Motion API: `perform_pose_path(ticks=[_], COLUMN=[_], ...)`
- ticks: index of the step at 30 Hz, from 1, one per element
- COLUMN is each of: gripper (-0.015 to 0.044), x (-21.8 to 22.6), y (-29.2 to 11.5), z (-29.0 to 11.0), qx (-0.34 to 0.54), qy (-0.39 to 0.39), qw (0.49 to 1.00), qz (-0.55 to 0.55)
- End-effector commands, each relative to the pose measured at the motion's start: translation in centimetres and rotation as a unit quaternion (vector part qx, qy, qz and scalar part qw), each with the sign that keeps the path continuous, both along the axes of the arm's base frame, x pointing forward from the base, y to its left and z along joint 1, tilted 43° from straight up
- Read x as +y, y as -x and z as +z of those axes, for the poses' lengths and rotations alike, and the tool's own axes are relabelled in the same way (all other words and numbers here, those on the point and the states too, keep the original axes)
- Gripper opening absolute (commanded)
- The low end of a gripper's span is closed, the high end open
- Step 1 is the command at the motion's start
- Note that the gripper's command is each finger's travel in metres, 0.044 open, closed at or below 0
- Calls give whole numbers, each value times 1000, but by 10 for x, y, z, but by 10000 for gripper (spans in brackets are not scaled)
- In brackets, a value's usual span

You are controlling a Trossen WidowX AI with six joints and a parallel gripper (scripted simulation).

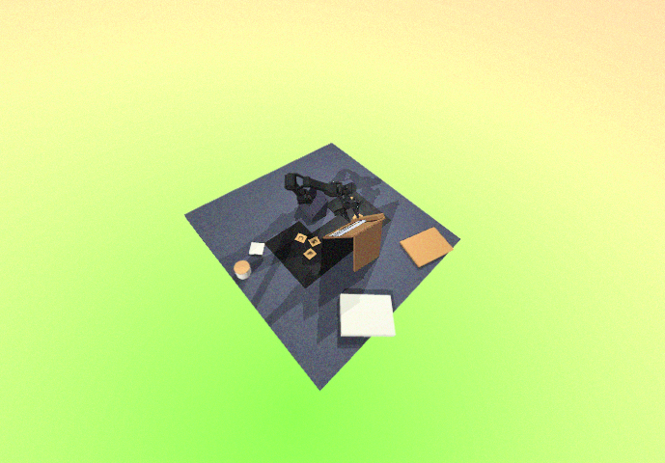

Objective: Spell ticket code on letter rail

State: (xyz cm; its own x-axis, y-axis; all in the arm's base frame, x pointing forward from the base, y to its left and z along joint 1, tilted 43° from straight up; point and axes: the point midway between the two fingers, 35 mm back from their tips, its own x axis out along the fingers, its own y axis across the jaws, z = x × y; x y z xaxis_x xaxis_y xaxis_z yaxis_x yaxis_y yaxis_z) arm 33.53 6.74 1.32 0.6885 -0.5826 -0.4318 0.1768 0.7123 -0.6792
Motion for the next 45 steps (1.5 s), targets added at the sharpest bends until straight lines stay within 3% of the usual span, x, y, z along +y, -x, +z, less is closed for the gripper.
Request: perform_pose_path(ticks=[1, 43, 45], gripper=[295, 295, 242], x=[2, 10, 11], y=[2, 12, 12], z=[2, 11, 9], qx=[-4, -3, 1], qy=[0, 0, 0], qw=[1000, 1000, 1000], qz=[-2, -2, 0])
